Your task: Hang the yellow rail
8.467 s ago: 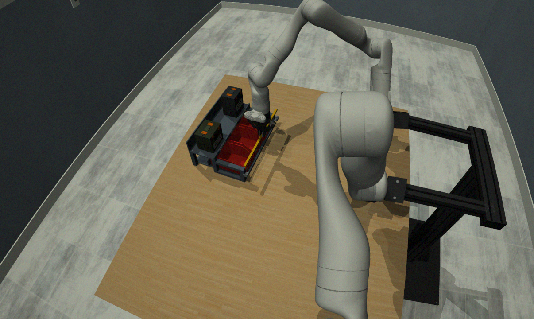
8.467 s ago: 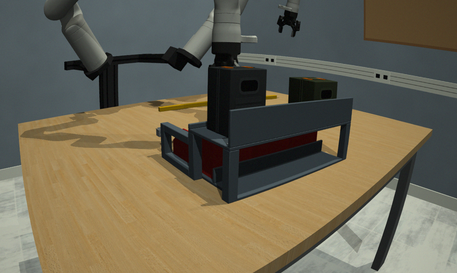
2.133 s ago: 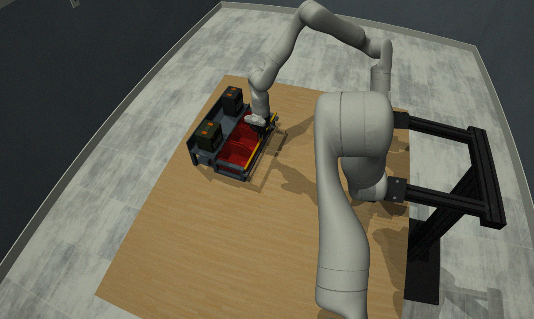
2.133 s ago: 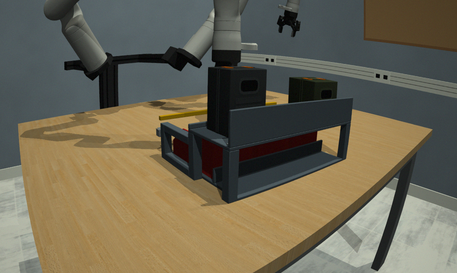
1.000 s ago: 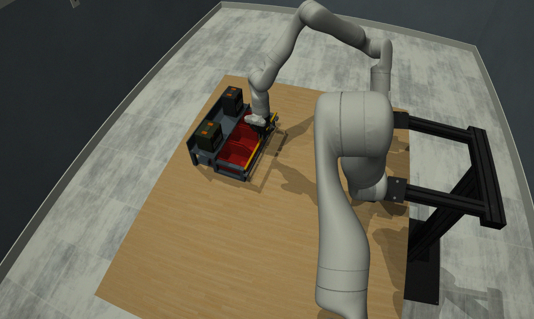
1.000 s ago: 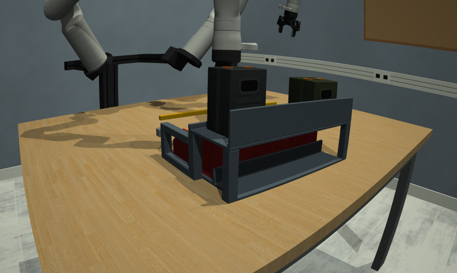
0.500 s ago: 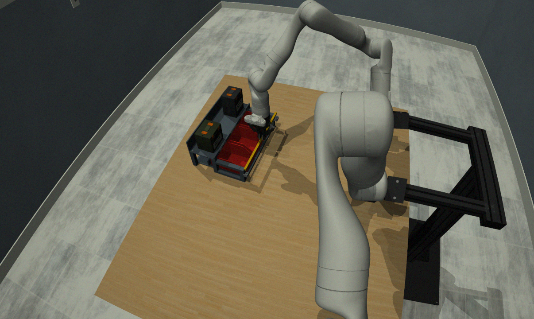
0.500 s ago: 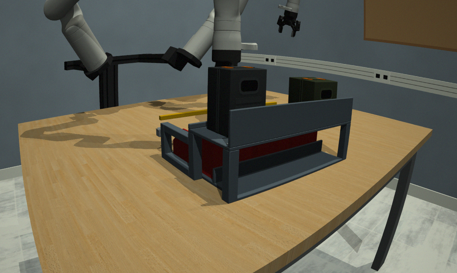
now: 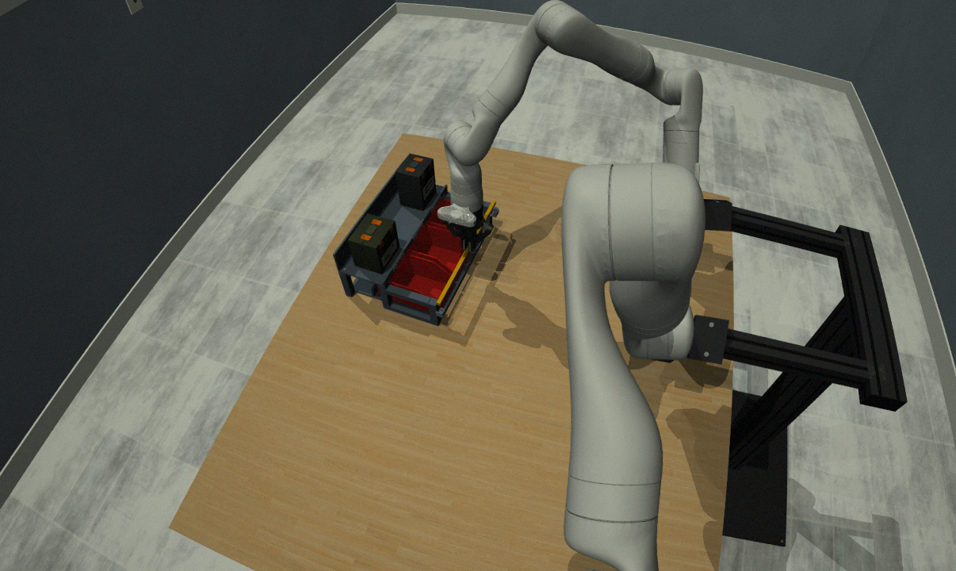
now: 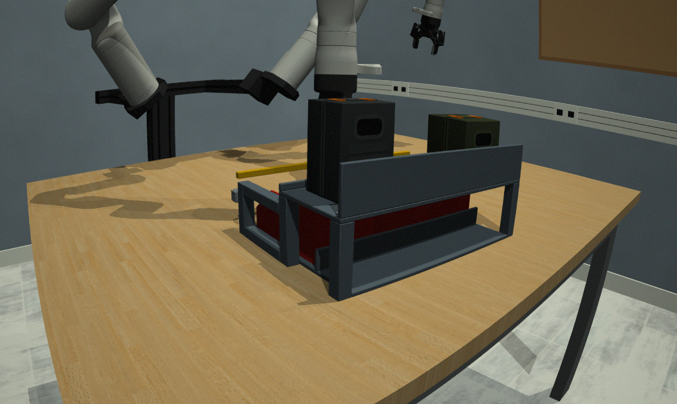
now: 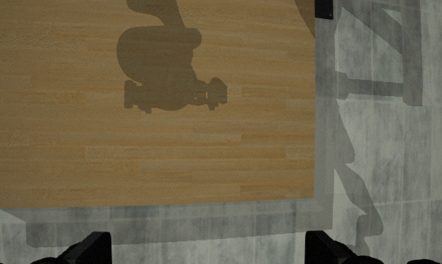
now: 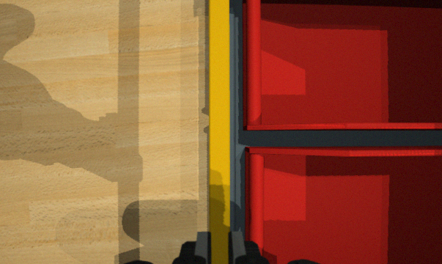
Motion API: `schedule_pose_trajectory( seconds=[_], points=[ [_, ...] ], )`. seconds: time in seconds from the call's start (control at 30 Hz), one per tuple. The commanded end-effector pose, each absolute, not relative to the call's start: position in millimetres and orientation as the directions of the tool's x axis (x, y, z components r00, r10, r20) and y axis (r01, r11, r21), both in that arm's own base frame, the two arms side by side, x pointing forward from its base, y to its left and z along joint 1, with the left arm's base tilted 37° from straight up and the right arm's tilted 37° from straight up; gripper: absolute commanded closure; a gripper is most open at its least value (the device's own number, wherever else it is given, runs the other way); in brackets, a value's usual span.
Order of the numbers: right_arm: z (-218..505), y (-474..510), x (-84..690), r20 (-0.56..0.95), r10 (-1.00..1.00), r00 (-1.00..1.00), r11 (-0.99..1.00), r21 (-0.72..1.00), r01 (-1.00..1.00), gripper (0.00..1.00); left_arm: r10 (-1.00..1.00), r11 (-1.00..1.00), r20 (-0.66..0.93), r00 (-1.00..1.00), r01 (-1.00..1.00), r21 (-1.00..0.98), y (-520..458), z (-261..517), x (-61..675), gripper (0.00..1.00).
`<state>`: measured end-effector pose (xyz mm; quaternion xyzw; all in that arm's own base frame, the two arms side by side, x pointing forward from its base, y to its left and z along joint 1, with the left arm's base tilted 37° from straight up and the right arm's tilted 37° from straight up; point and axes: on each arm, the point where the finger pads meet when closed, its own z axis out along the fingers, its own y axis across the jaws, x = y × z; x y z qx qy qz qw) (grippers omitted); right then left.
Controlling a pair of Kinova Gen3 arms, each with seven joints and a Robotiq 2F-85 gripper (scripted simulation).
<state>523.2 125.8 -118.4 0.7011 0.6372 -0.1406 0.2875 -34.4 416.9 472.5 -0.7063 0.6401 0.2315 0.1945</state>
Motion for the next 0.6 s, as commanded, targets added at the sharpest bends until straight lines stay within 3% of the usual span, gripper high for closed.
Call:
schedule_pose_trajectory(
  seconds=[0.0, 0.57],
  points=[
    [-120.2, 128.1, 523.2, -0.555, 0.816, 0.162, -0.034, 0.233, 0.972, 0.903, -0.819, -0.093, -0.571, 0.059, -0.995, 0.032, 416.6, 472.0, -33.1, 0.002],
    [-121.2, 126.4, 523.9, -0.555, 0.816, 0.163, -0.035, 0.234, 0.972, 0.903, -0.819, -0.093, -0.571, 0.059, -0.995, 0.032, 416.6, 472.0, -33.1, 0.002]
  ],
)
